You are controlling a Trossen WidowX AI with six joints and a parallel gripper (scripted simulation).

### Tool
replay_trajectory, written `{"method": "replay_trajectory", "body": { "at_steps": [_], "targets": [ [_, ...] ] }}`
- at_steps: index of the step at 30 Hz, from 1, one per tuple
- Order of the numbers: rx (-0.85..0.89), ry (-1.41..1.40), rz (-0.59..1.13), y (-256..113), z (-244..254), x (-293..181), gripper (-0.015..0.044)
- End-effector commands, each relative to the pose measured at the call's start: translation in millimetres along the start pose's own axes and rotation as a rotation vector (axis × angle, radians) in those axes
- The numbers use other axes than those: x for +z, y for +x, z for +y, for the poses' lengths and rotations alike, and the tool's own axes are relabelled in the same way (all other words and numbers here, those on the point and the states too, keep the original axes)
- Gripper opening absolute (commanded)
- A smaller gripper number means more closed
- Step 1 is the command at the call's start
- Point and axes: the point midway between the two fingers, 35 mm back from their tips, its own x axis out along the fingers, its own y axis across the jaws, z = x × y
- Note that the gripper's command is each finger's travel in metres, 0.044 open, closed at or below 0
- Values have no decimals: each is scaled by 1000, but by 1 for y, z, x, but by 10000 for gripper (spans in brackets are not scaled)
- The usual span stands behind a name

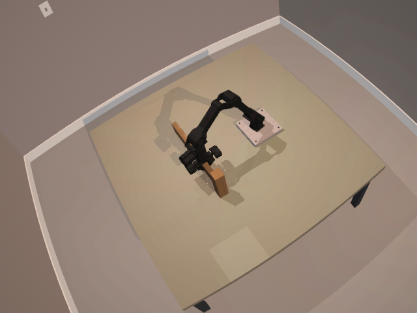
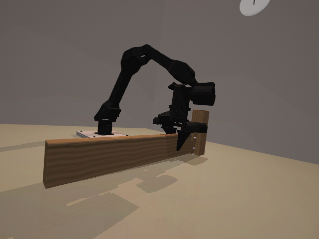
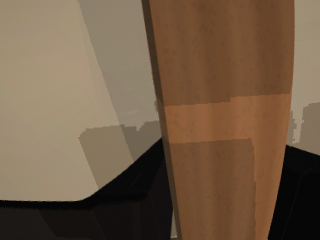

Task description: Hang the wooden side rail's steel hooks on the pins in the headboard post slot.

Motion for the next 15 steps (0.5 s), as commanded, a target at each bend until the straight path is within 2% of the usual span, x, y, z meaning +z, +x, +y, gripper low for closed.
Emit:
{"method": "replay_trajectory", "body": {
  "at_steps": [1, 15],
  "targets": [
    [19, 9, 2, -7, 3, 0, 0],
    [19, 9, 2, -10, 3, 0, 0]
  ]
}}
